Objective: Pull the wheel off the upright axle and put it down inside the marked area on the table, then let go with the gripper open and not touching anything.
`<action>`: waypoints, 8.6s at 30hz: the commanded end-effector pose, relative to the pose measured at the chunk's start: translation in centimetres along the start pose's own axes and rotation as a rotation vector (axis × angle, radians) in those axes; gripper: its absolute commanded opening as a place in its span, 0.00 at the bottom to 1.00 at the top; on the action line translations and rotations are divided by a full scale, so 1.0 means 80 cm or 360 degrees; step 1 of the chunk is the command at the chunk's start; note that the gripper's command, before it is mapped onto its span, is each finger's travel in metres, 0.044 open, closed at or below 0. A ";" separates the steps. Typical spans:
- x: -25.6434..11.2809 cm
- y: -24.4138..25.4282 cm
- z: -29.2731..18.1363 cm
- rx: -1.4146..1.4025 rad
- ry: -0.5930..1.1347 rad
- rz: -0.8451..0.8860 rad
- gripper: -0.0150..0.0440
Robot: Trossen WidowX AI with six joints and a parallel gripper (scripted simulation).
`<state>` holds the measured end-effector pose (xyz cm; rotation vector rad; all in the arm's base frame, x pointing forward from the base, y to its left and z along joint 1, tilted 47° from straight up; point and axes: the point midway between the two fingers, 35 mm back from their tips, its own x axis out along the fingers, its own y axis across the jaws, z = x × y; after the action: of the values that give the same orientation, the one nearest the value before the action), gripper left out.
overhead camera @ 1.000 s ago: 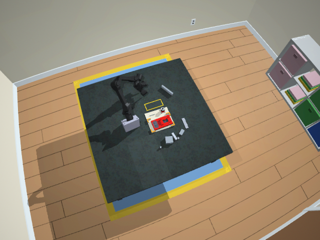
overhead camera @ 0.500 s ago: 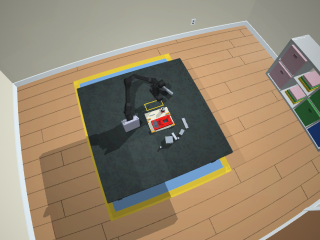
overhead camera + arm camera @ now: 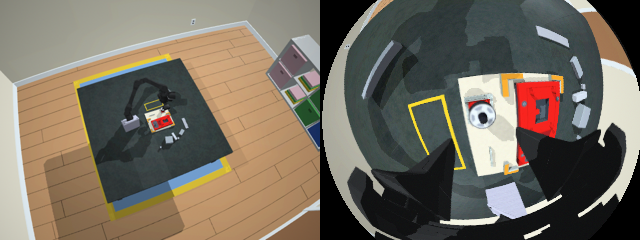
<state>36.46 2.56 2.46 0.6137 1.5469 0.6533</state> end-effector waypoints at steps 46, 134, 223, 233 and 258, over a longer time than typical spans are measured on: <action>0.083 -0.005 -0.003 -0.0029 0.0002 0.0019 0.25; 0.047 -0.006 -0.003 -0.0021 -0.0006 0.0023 0.25; 0.127 0.125 -0.077 -0.0016 -0.0004 0.0036 0.25; 0.122 0.125 -0.075 -0.0024 -0.0009 0.0029 0.43; 0.008 0.082 -0.142 -0.0006 -0.0007 0.0011 1.00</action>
<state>28.17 9.79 6.98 0.6160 1.5345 0.6676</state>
